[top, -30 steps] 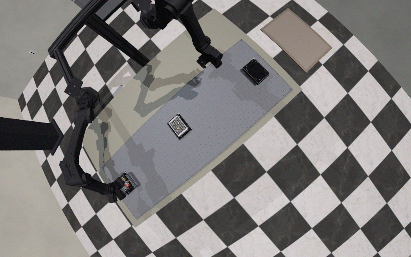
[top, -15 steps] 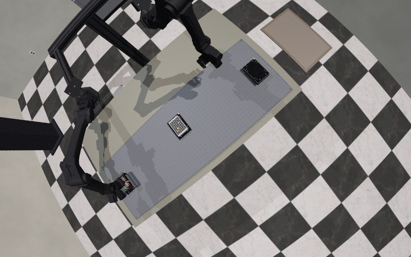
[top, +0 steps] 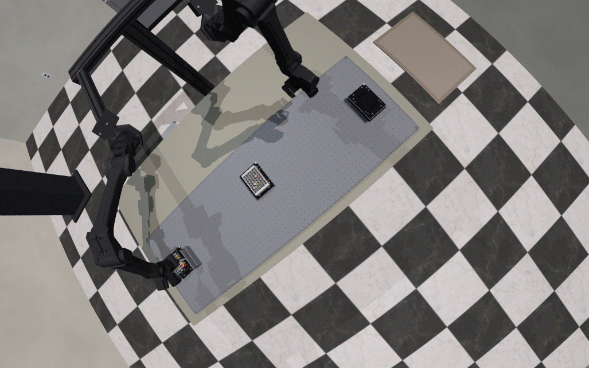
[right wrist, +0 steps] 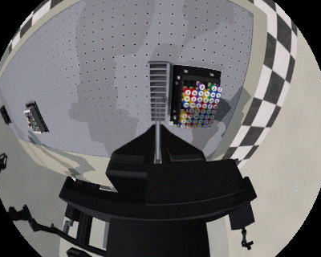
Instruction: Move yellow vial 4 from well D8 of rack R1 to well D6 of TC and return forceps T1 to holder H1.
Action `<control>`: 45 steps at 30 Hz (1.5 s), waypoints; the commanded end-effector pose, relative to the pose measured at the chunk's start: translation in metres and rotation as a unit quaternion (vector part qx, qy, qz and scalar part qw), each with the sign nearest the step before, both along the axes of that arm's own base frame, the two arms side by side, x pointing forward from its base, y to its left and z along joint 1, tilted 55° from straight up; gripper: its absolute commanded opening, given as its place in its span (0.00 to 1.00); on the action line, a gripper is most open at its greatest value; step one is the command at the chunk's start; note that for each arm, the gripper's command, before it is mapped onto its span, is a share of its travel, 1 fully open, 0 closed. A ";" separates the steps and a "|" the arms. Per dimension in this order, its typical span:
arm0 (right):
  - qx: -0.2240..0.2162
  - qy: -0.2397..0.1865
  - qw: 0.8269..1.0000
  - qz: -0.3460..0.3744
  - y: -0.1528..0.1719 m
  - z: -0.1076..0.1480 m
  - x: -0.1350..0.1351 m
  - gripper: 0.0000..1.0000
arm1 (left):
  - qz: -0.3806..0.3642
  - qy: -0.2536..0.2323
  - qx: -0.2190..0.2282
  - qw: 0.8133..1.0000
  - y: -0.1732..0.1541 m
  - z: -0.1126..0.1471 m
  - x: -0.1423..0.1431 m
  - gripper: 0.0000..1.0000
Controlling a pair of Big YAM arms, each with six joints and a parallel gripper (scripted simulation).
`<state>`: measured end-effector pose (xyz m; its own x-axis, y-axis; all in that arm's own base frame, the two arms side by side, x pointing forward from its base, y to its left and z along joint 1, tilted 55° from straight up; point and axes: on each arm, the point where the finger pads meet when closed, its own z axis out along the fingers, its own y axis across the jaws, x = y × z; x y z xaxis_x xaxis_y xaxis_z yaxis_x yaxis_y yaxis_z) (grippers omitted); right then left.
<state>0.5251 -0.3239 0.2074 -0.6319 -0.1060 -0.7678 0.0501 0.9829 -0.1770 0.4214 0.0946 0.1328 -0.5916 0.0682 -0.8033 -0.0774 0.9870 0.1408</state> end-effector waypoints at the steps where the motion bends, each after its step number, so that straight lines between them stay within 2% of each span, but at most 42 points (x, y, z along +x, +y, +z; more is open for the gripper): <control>1: -0.004 -0.012 1.000 0.002 0.000 0.009 0.012 0.07 | -0.001 -0.024 0.011 1.000 0.003 0.017 0.003 1.00; 45: -0.002 -0.010 1.000 0.001 -0.001 0.000 0.020 0.07 | -0.001 -0.024 0.011 1.000 0.003 0.017 0.003 1.00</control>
<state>0.5345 -0.3259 0.2018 -0.6315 -0.1100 -0.7675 0.0477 0.9825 -0.1801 0.4214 0.0946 0.1328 -0.5916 0.0682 -0.8033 -0.0774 0.9870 0.1408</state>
